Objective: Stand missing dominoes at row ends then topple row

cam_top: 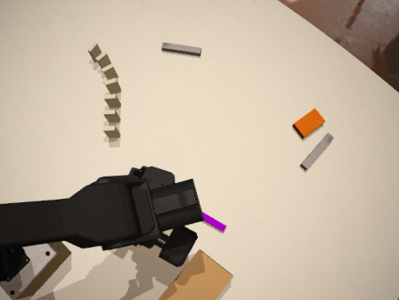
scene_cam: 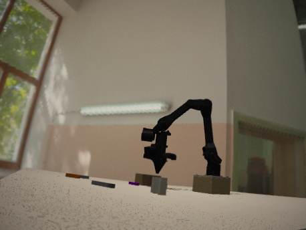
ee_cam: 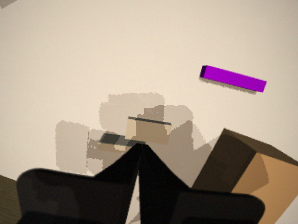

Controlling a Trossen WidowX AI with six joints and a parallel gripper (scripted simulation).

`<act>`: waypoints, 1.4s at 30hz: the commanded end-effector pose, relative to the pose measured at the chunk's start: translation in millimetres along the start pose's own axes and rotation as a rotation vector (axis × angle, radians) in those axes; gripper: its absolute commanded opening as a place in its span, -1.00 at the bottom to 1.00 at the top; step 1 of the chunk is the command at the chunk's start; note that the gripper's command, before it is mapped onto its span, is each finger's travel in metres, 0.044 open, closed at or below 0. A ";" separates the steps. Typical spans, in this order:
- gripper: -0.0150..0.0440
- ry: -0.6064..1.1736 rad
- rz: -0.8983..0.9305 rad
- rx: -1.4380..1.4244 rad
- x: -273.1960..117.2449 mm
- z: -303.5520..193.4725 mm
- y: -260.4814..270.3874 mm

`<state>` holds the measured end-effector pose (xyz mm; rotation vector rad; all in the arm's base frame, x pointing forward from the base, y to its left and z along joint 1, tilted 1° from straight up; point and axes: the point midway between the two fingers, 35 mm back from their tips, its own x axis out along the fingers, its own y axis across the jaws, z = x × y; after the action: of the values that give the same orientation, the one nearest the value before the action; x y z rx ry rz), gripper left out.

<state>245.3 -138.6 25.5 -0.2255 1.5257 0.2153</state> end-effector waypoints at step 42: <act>1.00 0.010 -0.009 1.566 53.3 -10.9 -29.9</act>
<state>248.9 -172.3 -10.0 0.9999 1.2992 -0.9727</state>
